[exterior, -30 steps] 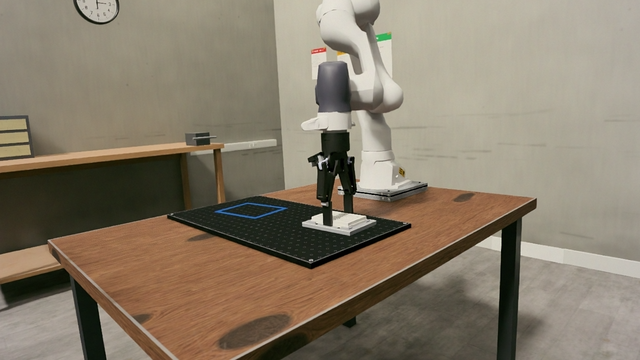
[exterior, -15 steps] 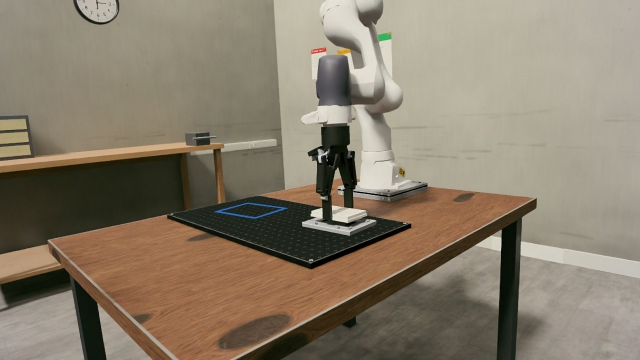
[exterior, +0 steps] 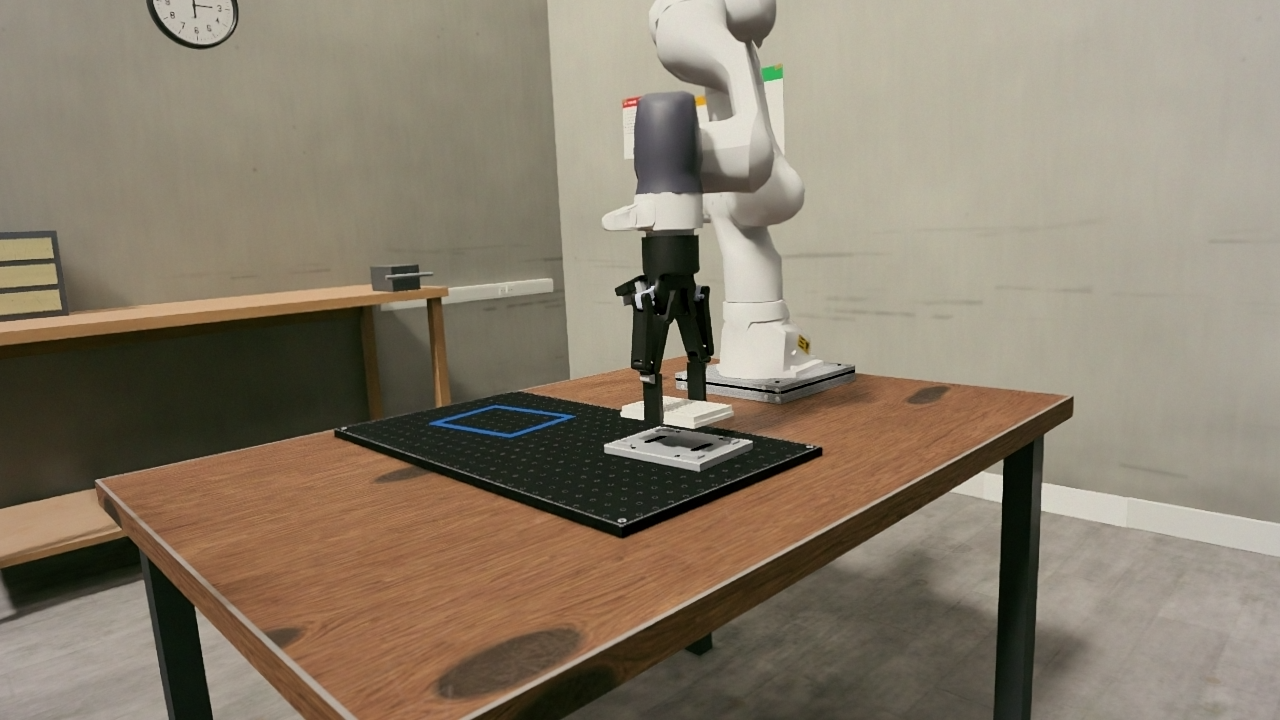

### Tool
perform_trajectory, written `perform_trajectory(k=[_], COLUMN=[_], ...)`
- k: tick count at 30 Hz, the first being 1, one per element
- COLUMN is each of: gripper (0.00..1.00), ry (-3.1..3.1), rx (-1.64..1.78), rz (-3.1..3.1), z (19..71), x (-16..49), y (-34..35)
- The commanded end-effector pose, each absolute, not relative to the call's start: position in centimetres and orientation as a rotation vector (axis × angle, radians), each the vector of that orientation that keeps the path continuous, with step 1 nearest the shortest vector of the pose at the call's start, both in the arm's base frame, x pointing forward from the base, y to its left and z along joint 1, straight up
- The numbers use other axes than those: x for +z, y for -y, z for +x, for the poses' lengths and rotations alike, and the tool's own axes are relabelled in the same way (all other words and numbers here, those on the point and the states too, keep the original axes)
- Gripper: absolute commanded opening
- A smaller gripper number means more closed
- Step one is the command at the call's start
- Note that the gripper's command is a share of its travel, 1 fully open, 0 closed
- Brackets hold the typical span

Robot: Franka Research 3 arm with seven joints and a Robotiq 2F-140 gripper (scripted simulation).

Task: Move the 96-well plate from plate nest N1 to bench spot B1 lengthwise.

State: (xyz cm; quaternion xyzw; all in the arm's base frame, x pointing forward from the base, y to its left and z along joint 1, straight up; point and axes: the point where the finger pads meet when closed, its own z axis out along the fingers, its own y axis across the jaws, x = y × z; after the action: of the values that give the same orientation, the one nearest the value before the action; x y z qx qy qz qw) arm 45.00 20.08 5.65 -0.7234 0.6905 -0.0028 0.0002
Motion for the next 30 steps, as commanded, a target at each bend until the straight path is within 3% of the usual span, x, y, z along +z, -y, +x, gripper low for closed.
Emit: perform_trajectory(k=[1,30], gripper=[0.60,0.60], ry=[-2.148,-2.148], rx=[0.000,0.000], rz=[-2.298,-2.298], z=[44.9,44.9], x=[6.2,8.1], y=[-20.0,-20.0])
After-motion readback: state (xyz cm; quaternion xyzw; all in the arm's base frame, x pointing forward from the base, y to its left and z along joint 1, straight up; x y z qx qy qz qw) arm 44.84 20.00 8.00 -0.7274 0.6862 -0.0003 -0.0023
